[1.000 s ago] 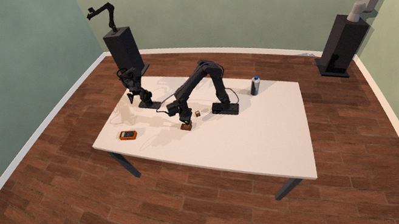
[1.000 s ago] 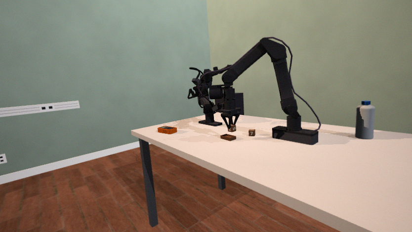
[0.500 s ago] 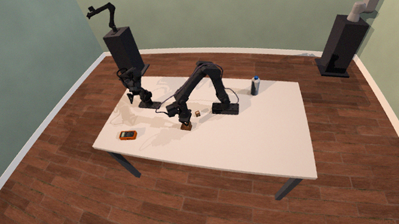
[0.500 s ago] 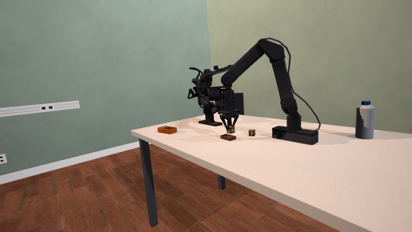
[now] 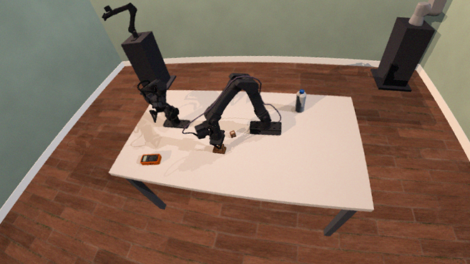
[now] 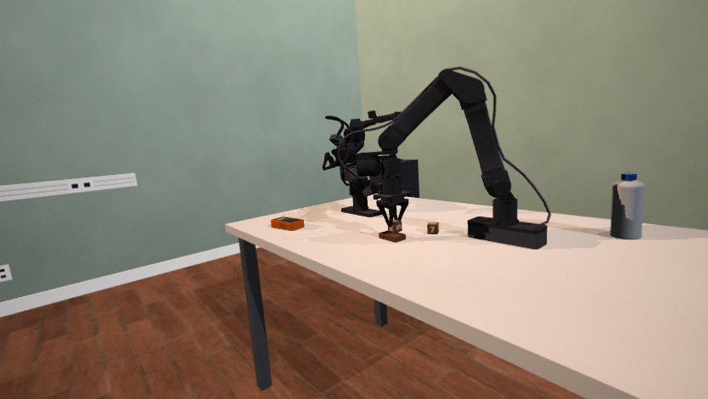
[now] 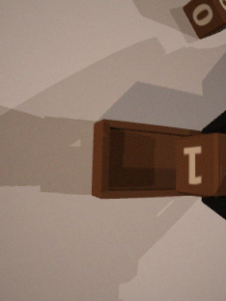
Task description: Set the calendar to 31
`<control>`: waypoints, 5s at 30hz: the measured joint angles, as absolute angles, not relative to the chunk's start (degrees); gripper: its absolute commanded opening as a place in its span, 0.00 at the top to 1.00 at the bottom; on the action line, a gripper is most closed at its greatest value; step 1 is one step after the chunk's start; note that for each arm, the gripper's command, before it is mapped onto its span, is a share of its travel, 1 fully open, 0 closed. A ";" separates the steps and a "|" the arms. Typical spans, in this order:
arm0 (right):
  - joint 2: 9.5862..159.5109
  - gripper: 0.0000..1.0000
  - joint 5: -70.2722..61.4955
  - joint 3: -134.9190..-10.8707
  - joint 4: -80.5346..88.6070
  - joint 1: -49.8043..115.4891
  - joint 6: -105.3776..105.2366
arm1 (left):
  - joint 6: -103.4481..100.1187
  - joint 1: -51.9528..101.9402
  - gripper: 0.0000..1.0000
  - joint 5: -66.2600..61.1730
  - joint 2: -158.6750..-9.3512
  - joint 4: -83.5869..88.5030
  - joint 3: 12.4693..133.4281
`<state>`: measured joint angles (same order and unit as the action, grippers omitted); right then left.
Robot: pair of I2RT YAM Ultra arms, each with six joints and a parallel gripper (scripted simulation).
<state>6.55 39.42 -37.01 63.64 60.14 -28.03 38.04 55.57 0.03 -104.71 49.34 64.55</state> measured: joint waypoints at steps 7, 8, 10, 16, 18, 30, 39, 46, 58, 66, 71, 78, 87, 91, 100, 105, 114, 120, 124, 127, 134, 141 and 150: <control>6.55 0.00 39.16 -37.17 64.01 60.42 -27.99 | 38.06 55.79 0.74 0.03 -105.34 48.71 64.55; 6.52 0.00 38.87 -37.32 64.25 60.73 -27.90 | 38.06 55.83 0.74 0.03 -105.47 48.60 64.55; 6.55 0.00 38.37 -37.65 64.62 61.17 -27.75 | 38.06 55.90 0.74 0.03 -105.67 48.47 64.55; 11.44 0.00 32.99 -44.10 68.79 67.18 -25.43 | 38.06 55.92 0.74 0.03 -105.73 48.21 64.55; 14.92 0.00 30.76 -47.83 70.02 69.56 -24.62 | 38.06 55.92 0.74 0.03 -105.73 48.21 64.55; 29.08 0.00 15.57 -63.86 73.78 90.24 -17.19 | 38.06 55.92 0.74 0.03 -105.73 48.21 64.55; 35.40 0.00 3.86 -70.24 73.87 99.39 -9.23 | 38.06 55.92 0.74 0.03 -105.73 48.21 64.55; 37.80 0.00 -3.01 -72.38 74.15 96.82 -4.86 | 38.06 55.92 0.74 0.03 -105.73 48.21 64.55; 39.97 0.00 -8.82 -74.76 74.52 78.04 -1.10 | 38.06 55.92 0.74 0.03 -105.73 48.21 64.55; 40.40 0.00 -9.93 -75.31 74.70 65.63 -0.38 | 38.06 55.92 0.74 0.03 -105.73 48.21 64.55; 40.58 0.00 -10.33 -75.48 74.70 56.60 -0.08 | 38.06 55.92 0.74 0.03 -105.73 48.21 64.55; 40.88 0.00 -12.01 -75.57 74.74 52.60 1.13 | 38.22 55.92 0.74 0.03 -105.73 48.47 64.55; 40.88 0.00 -13.04 -75.57 74.74 52.07 1.80 | 38.46 55.92 0.74 -0.01 -105.73 48.99 64.55; 40.88 0.00 -13.17 -75.57 74.74 52.03 1.89 | 38.46 55.92 0.74 -0.01 -105.73 48.99 64.55; 40.88 0.00 -13.26 -75.57 74.74 52.01 1.96 | 38.46 55.92 0.74 -0.01 -105.73 48.97 64.55; 40.88 0.00 -13.28 -75.57 74.74 52.01 1.96 | 38.46 55.92 0.74 -0.01 -105.71 47.70 64.31; 40.88 0.00 -13.28 -75.57 74.74 52.01 1.96 | 38.48 55.92 0.74 -0.01 -106.52 44.88 62.30; 40.88 0.00 -13.28 -75.57 74.74 52.01 1.96 | 38.57 55.92 0.74 -0.03 -106.48 44.77 62.22; 40.88 0.00 -13.28 -75.57 74.74 52.01 1.96 | 38.72 55.92 0.74 -0.05 -106.61 45.41 62.46; 40.88 0.00 -13.28 -75.57 74.74 52.01 1.96 | 38.79 55.92 0.74 -0.08 -106.59 45.89 62.46; 40.88 0.00 -13.28 -75.57 74.74 52.01 1.96 | 38.85 55.92 0.74 -0.10 -106.61 46.17 62.46; 40.88 0.00 -13.28 -75.57 74.74 52.01 1.96 | 38.87 55.92 0.45 -0.10 -106.76 46.30 62.43; 40.88 0.00 -13.28 -75.57 74.74 52.01 1.96 | 38.63 55.92 0.45 -0.12 -106.59 46.61 62.43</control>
